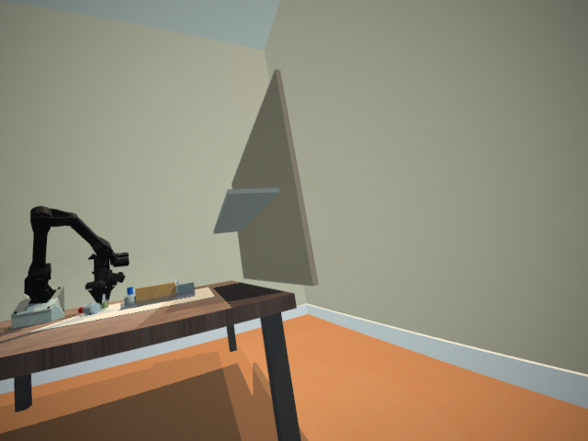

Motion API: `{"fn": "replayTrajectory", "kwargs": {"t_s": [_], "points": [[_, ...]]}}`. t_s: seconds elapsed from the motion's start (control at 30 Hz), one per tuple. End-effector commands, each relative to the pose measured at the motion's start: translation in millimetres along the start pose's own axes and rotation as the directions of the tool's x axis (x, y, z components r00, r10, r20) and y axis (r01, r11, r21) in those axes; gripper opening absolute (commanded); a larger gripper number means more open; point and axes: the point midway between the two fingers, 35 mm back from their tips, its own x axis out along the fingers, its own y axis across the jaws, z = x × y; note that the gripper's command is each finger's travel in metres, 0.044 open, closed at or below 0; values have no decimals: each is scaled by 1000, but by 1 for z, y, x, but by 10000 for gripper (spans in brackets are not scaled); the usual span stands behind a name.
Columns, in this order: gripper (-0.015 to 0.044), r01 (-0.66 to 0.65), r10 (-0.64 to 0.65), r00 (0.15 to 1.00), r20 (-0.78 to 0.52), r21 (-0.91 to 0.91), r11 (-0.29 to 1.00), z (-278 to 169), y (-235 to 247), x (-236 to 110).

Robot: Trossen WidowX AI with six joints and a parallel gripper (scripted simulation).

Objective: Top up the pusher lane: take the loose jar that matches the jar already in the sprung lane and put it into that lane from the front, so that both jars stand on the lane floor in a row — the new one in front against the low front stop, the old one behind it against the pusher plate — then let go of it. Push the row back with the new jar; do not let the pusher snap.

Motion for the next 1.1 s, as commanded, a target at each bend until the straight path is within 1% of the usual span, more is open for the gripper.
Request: {"fn": "replayTrajectory", "kwargs": {"t_s": [0.0, 0.17, 0.33, 0.47, 0.5, 0.97, 1.07], "points": [[282, 4, -4, 1000, 1, -4, 1000, -1, 0, 1], [151, 4, -4, 1000, 1, -4, 1000, -1, 0, 1], [118, 4, -4, 1000, 1, -4, 1000, -1, 0, 1], [13, 1, -1, 1000, 1, -4, 1000, 1, 1, -7], [0, 0, 0, 1000, 2, -5, 1000, 3, 1, -12], [0, -2, 2, 1000, 0, -5, 1000, 5, 3, -97], [0, 0, 0, 1000, 0, -5, 1000, 4, 2, -106]]}}
